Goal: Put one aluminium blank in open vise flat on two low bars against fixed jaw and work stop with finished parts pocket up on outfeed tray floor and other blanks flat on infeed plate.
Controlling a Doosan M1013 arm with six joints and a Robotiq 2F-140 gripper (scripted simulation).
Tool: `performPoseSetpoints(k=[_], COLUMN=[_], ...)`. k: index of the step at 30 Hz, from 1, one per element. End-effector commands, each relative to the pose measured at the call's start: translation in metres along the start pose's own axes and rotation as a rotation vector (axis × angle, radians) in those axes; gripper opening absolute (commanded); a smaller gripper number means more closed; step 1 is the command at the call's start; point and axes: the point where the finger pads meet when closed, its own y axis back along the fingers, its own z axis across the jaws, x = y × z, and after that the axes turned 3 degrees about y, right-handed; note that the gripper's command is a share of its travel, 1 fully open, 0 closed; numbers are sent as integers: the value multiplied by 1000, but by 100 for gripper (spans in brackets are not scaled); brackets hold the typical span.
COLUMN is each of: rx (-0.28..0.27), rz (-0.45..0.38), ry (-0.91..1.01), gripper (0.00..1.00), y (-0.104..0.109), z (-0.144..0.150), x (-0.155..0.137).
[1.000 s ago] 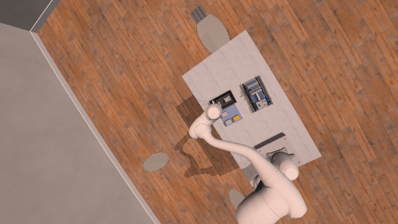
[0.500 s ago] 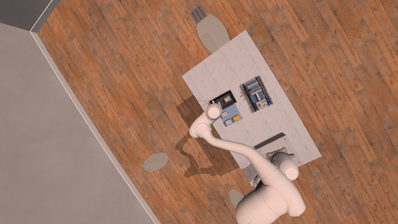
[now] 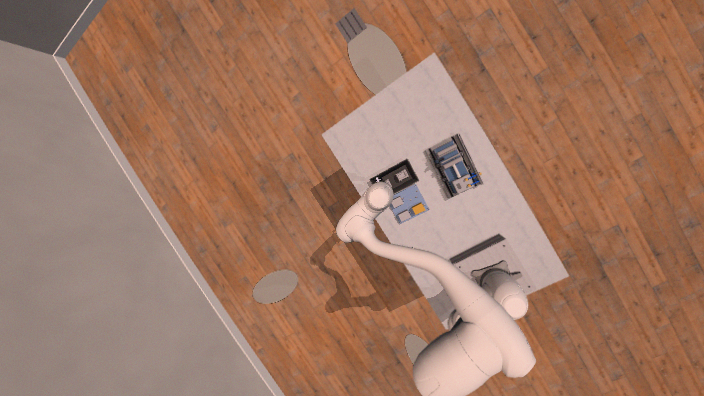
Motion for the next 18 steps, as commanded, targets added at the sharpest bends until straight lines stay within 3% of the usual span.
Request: performPoseSetpoints(k=[1, 18], rx=[0, 0], rz=[0, 0], ry=[0, 0], gripper=[0, 0], y=[-5, -35], z=[0, 0], x=[0, 0])
